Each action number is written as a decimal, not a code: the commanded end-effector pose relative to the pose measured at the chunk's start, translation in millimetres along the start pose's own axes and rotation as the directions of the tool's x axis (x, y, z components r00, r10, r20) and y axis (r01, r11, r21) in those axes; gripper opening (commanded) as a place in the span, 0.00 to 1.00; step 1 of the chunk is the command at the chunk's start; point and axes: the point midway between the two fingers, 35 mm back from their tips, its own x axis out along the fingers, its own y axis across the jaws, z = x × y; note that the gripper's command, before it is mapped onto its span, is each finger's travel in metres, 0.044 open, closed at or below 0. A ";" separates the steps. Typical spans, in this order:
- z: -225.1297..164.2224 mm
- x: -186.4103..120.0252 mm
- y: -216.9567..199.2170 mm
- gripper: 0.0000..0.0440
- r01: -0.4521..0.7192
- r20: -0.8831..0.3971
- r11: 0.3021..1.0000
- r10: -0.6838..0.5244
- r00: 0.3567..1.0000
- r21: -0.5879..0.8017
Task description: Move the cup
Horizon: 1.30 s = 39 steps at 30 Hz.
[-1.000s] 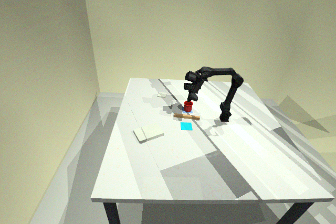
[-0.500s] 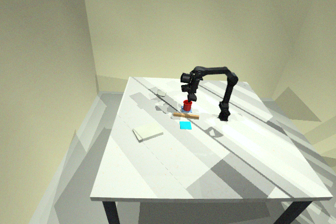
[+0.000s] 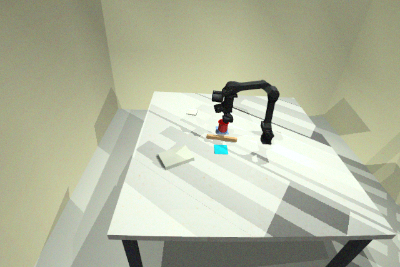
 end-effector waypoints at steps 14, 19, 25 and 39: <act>-4.2 44.4 -24.6 0.38 0.007 -0.071 0.998 -0.011 0.997 -0.054; -6.1 59.7 -29.9 0.39 0.001 -0.087 0.997 -0.008 0.996 -0.082; -8.6 80.9 -33.9 0.41 -0.013 -0.105 0.992 0.000 0.994 -0.128; -14.8 116.7 -37.9 0.00 -0.057 -0.129 0.948 0.016 0.991 -0.314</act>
